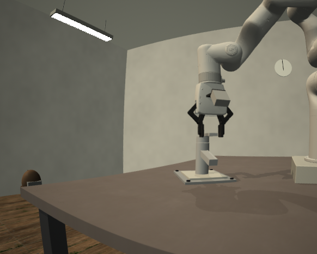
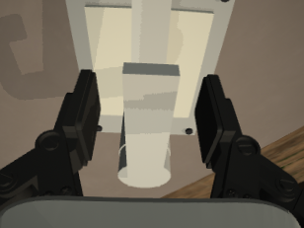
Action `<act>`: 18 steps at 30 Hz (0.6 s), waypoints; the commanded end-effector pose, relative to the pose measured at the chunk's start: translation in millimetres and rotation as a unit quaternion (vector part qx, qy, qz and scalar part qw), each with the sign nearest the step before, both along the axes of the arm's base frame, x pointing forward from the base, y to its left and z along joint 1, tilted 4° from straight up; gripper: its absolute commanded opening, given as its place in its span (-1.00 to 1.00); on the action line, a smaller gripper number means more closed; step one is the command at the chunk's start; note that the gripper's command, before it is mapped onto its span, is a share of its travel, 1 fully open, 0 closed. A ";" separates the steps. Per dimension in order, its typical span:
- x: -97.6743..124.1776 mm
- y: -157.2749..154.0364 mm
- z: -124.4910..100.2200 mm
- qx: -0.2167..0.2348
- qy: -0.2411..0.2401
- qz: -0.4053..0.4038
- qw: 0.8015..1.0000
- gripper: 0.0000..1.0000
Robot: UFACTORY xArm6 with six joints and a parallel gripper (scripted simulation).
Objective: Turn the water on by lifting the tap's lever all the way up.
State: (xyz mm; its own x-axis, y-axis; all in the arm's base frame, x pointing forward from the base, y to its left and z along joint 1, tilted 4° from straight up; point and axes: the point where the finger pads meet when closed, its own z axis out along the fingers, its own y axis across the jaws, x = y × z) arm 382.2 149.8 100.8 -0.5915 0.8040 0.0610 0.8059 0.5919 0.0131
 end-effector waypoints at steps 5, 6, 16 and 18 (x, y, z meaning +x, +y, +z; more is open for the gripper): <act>1.3 0.9 -5.8 0.001 -0.002 0.000 1.000 0.30; 1.3 0.9 -5.8 0.001 -0.002 0.000 1.000 0.30; 1.2 1.1 -9.6 0.001 -0.002 0.000 1.000 0.30; 1.2 1.1 -9.9 0.001 -0.002 0.000 1.000 0.30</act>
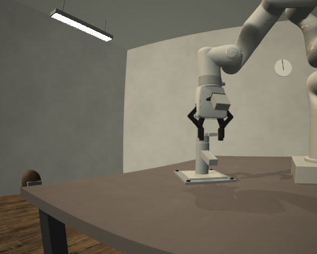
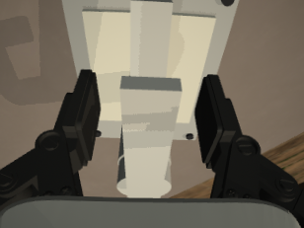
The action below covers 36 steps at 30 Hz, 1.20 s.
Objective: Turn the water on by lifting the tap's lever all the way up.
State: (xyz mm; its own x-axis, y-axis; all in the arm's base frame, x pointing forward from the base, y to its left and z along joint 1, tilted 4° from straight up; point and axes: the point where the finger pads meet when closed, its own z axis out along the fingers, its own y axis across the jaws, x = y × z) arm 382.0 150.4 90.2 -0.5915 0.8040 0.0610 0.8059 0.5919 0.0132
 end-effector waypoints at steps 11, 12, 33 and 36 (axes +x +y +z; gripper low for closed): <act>1.4 0.5 0.5 0.001 -0.002 0.000 1.000 0.30; 1.4 0.5 0.5 0.001 -0.002 0.000 1.000 0.30; 1.4 0.5 0.5 0.001 -0.002 0.000 1.000 -1.00; 1.4 0.5 0.5 0.001 -0.002 0.000 1.000 -1.00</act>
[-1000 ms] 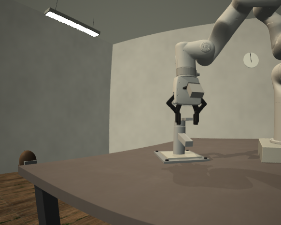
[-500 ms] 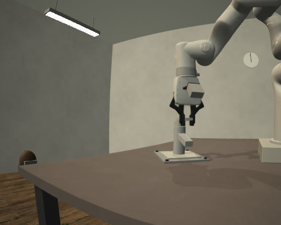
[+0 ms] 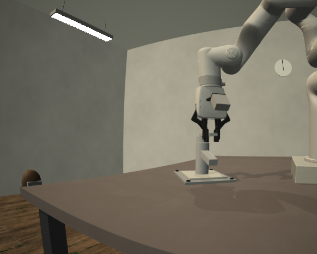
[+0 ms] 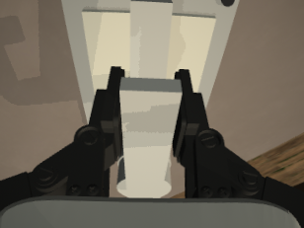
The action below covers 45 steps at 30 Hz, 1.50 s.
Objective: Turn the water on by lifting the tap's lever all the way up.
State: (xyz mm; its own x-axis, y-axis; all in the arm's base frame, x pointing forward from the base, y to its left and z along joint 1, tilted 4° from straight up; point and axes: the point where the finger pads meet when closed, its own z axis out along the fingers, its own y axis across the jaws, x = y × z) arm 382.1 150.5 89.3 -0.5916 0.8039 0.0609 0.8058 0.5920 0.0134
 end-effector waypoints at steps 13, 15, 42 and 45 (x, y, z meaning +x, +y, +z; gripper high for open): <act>1.3 0.4 1.4 0.001 -0.002 0.000 1.000 -1.00; 1.3 0.4 1.4 0.001 -0.002 0.000 1.000 -1.00; 4.7 -4.7 19.9 0.001 -0.002 0.000 1.000 -1.00; 6.5 -7.3 26.3 0.001 -0.002 0.000 1.000 -1.00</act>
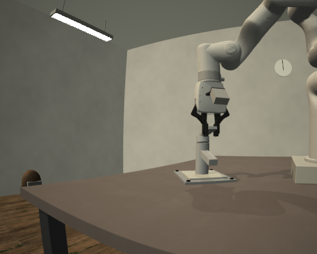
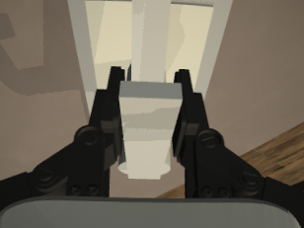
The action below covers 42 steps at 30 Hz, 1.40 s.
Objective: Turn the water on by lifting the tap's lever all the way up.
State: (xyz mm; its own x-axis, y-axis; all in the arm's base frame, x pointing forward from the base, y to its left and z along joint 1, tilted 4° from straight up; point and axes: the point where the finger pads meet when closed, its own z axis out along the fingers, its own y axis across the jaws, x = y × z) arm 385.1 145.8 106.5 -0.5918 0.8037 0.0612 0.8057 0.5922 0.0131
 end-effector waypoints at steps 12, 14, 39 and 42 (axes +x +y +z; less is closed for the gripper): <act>6.8 -7.5 18.8 0.001 -0.002 0.000 1.000 -1.00; 6.8 -7.5 18.8 0.001 -0.002 0.000 1.000 -1.00; 7.4 -8.3 20.1 0.001 -0.002 0.000 1.000 0.30; 7.4 -8.3 20.1 0.001 -0.002 0.000 1.000 0.30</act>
